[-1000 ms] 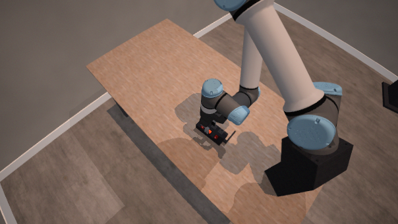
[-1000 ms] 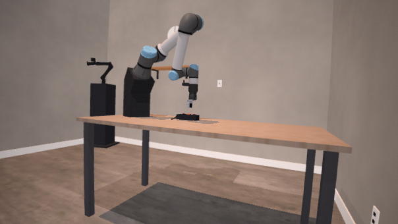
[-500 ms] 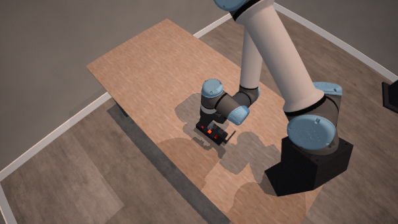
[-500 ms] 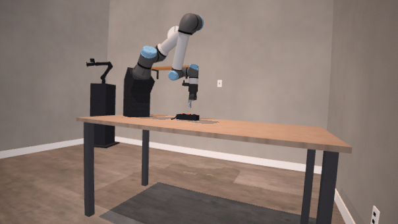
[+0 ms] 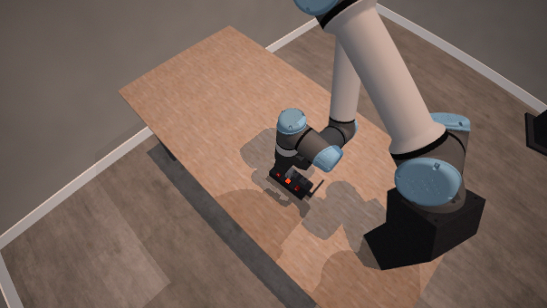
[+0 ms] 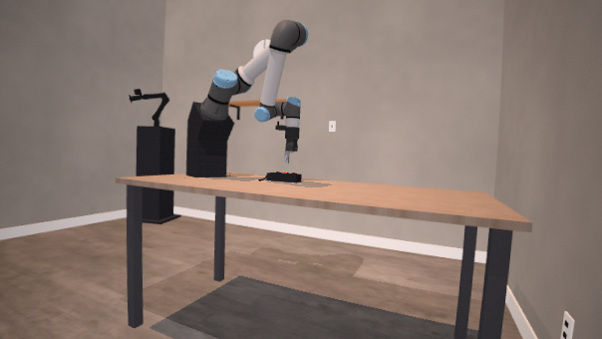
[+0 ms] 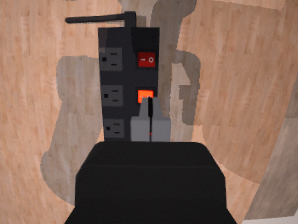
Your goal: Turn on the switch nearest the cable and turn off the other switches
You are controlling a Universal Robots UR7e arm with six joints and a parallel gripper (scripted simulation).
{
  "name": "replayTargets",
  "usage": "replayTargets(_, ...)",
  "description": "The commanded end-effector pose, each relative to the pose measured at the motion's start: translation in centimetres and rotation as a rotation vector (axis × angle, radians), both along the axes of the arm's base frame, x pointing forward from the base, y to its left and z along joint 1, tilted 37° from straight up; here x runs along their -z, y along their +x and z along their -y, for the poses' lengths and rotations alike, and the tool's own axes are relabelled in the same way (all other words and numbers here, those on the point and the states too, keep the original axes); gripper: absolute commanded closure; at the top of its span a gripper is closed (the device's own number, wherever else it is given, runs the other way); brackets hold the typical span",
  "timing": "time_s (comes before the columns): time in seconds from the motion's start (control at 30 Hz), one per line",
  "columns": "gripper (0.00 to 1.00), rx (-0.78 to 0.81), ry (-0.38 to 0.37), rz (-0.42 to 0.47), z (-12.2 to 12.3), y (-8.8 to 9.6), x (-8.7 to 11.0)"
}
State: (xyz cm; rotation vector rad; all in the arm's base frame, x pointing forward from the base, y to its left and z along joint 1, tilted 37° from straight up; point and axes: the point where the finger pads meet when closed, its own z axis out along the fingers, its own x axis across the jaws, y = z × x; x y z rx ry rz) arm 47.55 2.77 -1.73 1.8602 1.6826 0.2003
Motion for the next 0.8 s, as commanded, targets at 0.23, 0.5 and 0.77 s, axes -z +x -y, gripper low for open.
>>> replayTargets(0.23,1.00,0.000,0.000,0.001,-0.02,0.02,-0.04)
replayTargets(0.5,1.00,0.000,0.000,0.001,0.04,0.11,0.11)
replayTargets(0.77,1.00,0.000,0.000,0.001,0.17,0.32,0.44)
